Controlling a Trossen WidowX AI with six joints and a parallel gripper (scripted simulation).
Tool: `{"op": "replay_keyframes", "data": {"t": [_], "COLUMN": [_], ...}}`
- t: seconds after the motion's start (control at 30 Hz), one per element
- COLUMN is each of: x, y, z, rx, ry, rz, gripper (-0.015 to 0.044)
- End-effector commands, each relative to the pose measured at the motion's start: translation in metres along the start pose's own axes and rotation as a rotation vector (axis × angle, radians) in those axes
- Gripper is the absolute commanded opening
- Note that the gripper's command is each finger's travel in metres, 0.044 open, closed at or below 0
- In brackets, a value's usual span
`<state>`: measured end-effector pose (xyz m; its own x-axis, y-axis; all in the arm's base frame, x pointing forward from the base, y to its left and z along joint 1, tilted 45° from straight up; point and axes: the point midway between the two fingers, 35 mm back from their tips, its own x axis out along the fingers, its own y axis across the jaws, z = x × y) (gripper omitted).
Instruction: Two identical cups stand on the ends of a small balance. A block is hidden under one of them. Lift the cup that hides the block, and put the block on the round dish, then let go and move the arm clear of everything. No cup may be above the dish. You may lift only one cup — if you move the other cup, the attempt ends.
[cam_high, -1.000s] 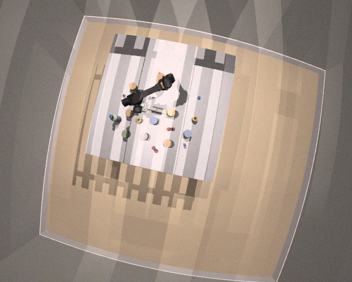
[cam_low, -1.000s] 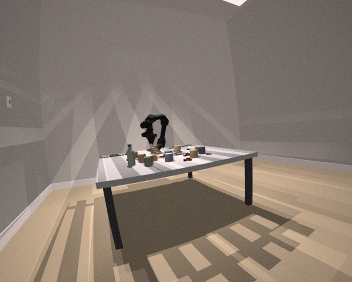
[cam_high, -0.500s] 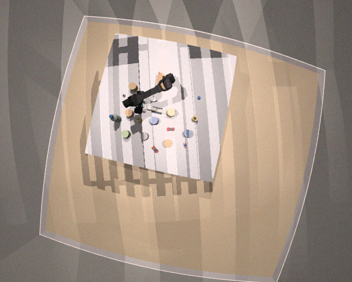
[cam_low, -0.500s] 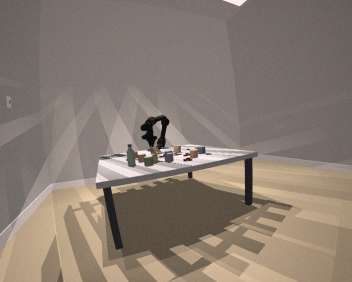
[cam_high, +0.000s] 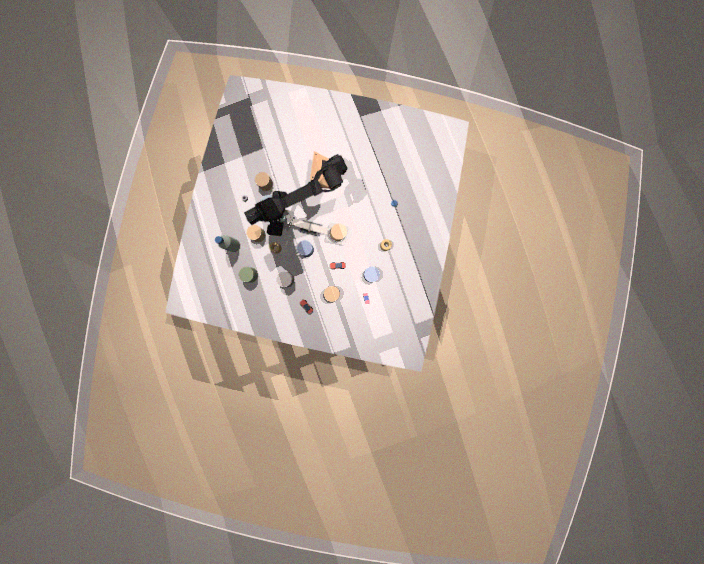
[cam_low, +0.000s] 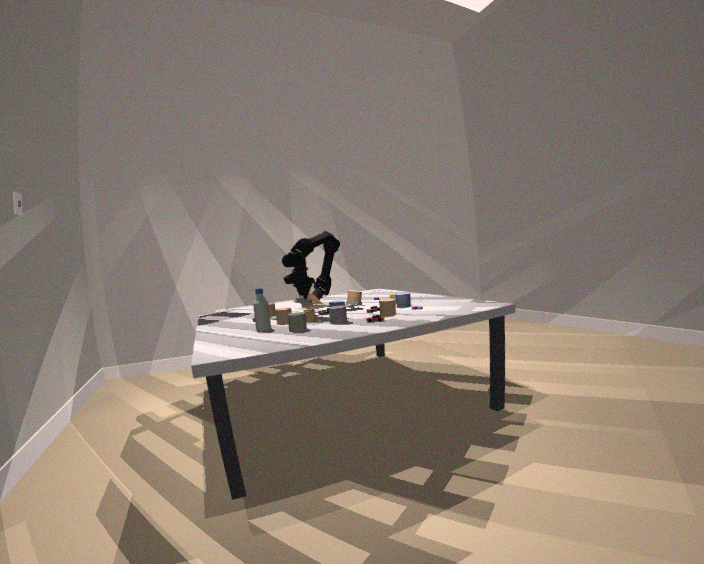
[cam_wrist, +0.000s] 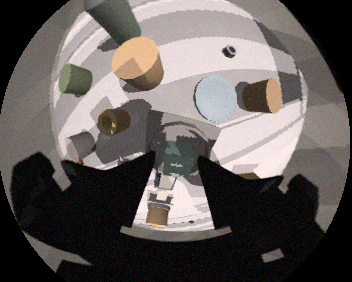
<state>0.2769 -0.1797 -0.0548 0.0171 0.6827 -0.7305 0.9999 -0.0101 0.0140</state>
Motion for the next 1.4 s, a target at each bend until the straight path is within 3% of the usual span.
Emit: {"op": "replay_keyframes", "data": {"t": [0.0,0.1,0.37,0.5,1.13,1.37], "x": [0.005,0.005,0.005,0.002,-0.087,-0.073], "y": [-0.001,-0.001,-0.001,0.000,-0.002,-0.015], "z": [-0.002,-0.002,-0.002,-0.001,-0.001,0.021], "rx": [0.005,0.005,0.005,0.004,0.061,0.053], "ry": [0.007,0.007,0.007,0.004,-0.025,-0.024], "rz": [-0.002,-0.002,-0.002,-0.002,0.039,0.032], "gripper": [0.0234,0.0155,0.0102,0.0000,0.0000,0.0000]}}
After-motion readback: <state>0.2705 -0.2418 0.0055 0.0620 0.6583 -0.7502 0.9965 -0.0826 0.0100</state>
